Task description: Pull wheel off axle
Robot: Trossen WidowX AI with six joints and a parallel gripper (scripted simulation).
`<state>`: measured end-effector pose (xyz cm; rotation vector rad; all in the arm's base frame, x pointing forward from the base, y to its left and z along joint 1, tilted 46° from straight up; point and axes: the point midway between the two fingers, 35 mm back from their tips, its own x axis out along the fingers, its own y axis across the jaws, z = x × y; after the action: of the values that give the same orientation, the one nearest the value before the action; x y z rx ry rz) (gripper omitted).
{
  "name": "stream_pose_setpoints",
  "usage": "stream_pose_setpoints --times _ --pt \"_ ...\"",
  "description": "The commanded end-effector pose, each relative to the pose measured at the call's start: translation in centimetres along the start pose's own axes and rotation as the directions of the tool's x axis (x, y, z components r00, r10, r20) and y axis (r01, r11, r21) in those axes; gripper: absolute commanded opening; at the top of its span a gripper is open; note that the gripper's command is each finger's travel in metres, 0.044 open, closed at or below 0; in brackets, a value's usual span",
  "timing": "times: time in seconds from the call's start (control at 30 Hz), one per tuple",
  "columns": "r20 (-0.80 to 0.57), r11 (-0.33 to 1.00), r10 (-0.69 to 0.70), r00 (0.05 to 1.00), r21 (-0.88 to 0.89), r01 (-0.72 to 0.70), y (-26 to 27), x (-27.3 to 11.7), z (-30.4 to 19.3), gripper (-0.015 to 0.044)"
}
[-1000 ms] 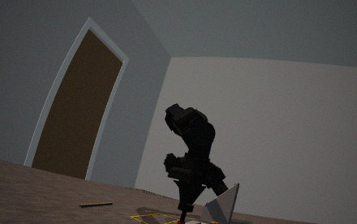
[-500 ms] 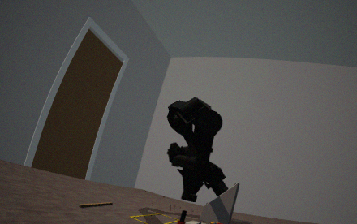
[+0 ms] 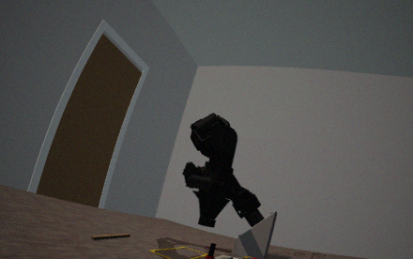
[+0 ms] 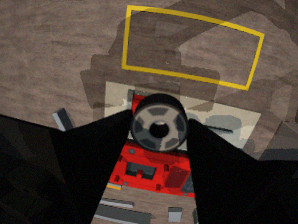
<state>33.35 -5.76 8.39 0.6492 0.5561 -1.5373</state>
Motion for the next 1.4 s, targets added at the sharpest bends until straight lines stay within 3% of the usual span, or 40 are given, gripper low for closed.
stream_pose_setpoints --times 0.0,0.57,0.87,1.37 --pt "0.001 1.000 0.006 1.000 0.000 -0.006 -0.7 -0.3 1.4 0.0000" --pt "0.003 1.000 0.008 1.000 0.004 -0.008 -3.7 -0.1 5.7 0.0000" --pt "0.001 1.000 0.008 1.000 0.004 -0.008 -3.5 2.4 5.6 0.0000" --pt "0.007 1.000 0.009 1.000 0.004 -0.009 -3.6 9.9 5.8 0.0000"
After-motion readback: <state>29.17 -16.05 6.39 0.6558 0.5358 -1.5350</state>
